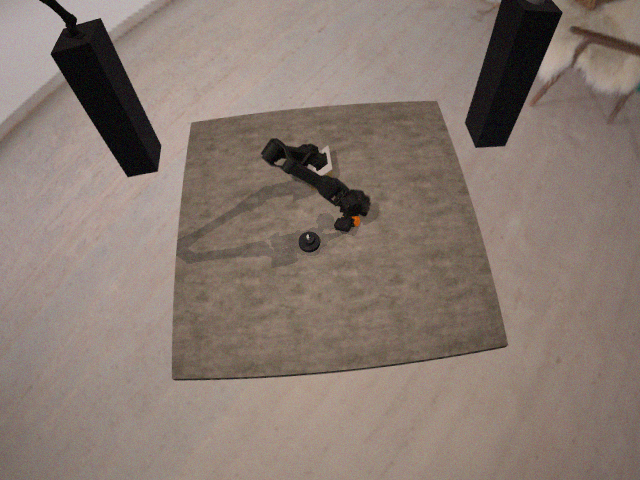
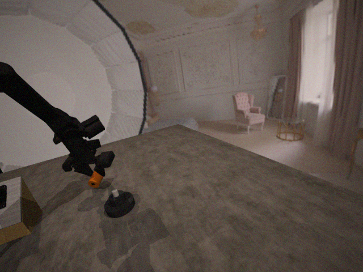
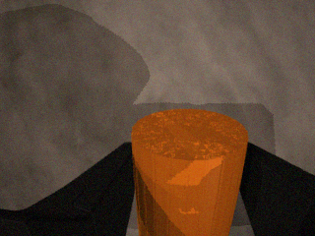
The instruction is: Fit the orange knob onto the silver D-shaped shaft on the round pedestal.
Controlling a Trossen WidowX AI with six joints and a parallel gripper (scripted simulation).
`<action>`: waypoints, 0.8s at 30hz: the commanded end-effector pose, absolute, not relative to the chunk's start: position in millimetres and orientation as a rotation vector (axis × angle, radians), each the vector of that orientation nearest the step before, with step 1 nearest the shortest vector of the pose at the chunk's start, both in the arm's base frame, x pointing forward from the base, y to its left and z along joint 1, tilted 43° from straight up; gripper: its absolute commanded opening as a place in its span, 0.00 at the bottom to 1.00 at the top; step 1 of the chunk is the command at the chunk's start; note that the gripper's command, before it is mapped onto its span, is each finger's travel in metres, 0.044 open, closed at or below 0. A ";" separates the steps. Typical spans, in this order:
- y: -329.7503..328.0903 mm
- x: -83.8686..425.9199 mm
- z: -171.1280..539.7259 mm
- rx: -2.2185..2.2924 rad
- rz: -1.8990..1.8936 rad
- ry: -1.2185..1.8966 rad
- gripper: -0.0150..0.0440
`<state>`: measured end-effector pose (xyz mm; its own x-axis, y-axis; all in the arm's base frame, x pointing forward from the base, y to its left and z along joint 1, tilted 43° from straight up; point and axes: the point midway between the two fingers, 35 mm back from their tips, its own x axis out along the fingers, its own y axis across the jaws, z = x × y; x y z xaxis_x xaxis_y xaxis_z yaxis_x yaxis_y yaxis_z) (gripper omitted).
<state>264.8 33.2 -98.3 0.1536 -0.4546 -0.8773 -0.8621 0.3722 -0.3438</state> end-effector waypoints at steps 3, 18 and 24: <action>30.8 259.9 -93.4 -1.216 0.504 1.397 0.56; 24.0 252.6 -82.8 -1.126 0.619 1.212 0.56; 20.7 249.7 -79.2 -1.090 0.661 1.140 0.56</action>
<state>253.3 22.7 -81.0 0.3061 -0.1476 -0.9405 -0.8644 0.3708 -0.3396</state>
